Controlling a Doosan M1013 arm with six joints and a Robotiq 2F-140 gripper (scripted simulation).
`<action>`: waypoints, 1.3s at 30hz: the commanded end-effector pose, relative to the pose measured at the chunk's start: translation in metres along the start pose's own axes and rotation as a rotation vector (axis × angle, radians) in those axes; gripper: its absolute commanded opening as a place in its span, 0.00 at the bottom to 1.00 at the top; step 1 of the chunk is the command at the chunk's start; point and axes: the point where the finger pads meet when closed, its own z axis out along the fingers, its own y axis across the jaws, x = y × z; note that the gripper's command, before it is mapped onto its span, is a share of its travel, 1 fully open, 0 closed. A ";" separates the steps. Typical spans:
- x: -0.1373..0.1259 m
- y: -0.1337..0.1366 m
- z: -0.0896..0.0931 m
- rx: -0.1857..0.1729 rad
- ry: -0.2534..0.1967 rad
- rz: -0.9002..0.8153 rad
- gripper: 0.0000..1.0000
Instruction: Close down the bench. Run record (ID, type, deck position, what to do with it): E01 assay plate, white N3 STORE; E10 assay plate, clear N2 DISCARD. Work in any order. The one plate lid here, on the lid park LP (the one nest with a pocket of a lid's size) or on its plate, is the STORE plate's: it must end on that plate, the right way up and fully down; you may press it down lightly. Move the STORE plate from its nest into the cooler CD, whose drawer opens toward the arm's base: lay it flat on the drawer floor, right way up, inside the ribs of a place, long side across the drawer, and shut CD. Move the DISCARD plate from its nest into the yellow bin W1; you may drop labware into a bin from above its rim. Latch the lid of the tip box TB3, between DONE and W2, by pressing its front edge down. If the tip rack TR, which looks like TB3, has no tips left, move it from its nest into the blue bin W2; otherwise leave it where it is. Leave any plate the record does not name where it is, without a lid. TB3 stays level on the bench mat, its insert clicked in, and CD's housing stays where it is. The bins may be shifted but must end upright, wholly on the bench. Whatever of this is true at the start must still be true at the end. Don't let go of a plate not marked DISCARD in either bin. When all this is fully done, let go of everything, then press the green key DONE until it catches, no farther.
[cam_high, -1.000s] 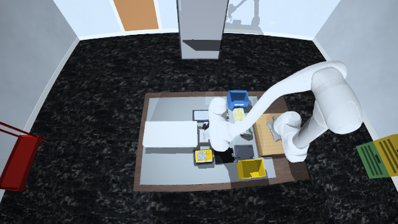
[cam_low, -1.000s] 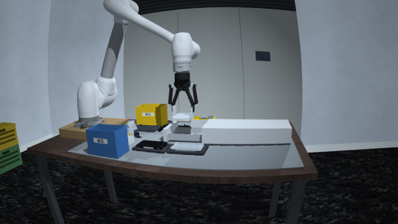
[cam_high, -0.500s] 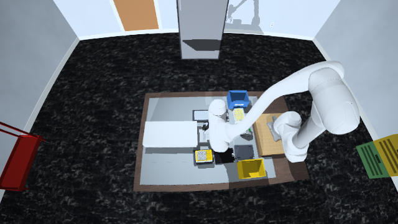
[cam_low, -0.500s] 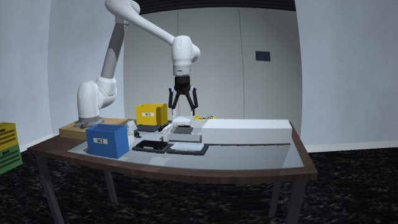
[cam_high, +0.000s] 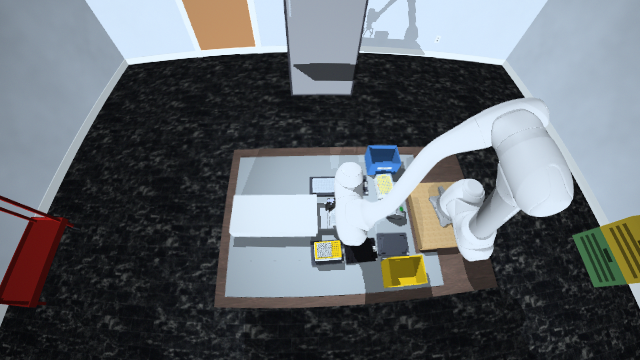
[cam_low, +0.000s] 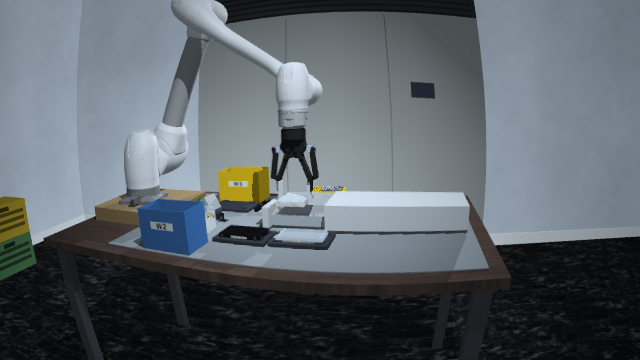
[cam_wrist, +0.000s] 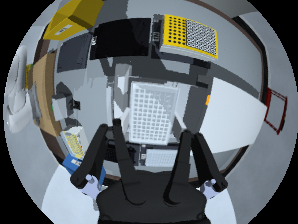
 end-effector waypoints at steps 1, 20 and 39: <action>0.000 0.000 0.003 0.000 0.000 0.000 0.00; 0.000 0.000 0.025 0.000 0.000 0.000 0.00; 0.000 0.000 0.039 0.000 0.000 0.000 0.00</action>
